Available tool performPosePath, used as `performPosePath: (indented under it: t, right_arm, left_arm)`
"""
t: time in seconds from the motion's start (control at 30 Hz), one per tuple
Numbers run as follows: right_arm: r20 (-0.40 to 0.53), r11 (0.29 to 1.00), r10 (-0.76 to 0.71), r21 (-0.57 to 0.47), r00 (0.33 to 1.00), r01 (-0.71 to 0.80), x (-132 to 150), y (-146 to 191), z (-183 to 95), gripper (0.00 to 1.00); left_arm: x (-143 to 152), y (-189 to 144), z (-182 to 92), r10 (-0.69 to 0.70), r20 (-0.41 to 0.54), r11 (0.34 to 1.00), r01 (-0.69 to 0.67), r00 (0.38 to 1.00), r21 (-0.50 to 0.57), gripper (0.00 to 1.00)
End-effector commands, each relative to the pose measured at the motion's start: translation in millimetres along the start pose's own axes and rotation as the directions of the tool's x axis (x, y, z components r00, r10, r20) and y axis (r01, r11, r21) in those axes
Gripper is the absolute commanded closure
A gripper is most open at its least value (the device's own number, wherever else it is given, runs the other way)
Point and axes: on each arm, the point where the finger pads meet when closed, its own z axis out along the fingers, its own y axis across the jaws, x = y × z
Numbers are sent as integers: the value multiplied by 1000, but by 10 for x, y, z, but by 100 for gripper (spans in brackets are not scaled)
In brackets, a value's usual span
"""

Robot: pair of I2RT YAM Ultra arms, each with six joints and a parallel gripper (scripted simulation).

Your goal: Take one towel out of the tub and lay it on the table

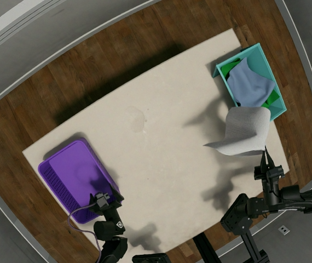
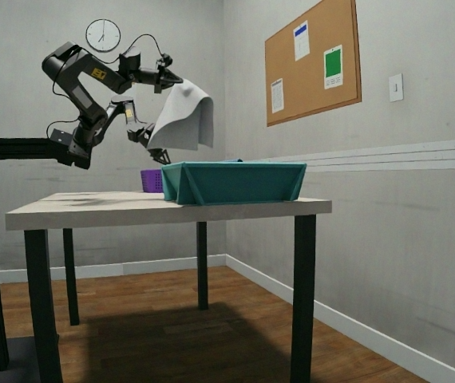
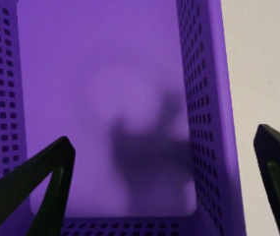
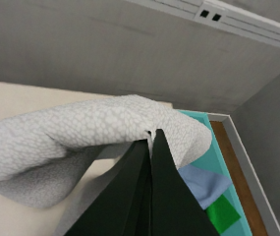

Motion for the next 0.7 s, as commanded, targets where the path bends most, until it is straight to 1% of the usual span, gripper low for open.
performPosePath:
  t: [0.0, 0.2, 0.33, 0.4, 0.67]
  right_arm:
    - [32, 1000, -1, 19, 999, 1, -167, 0, -63, 99]
    - [31, 999, 27, 33, 999, -28, -383, -57, -137, 99]
    - [32, 1000, 16, 26, 999, -16, -502, 1, -210, 99]
    - [32, 1000, 16, 26, 999, -16, -502, 1, -210, 99]
    - [139, 1000, 10, -10, 990, -9, -753, 48, -355, 99]
  left_arm:
    - [-65, -2, -11, -8, 16, 1000, 8, 1000, 1, 0]
    - [-65, -2, -11, -8, 16, 1000, 8, 1000, 1, 0]
    - [-65, -2, -11, -8, 16, 1000, 8, 1000, 1, 0]
    - [-65, -2, -11, -8, 16, 1000, 8, 1000, 1, 0]
    - [-65, -2, -11, -8, 16, 1000, 8, 1000, 1, 0]
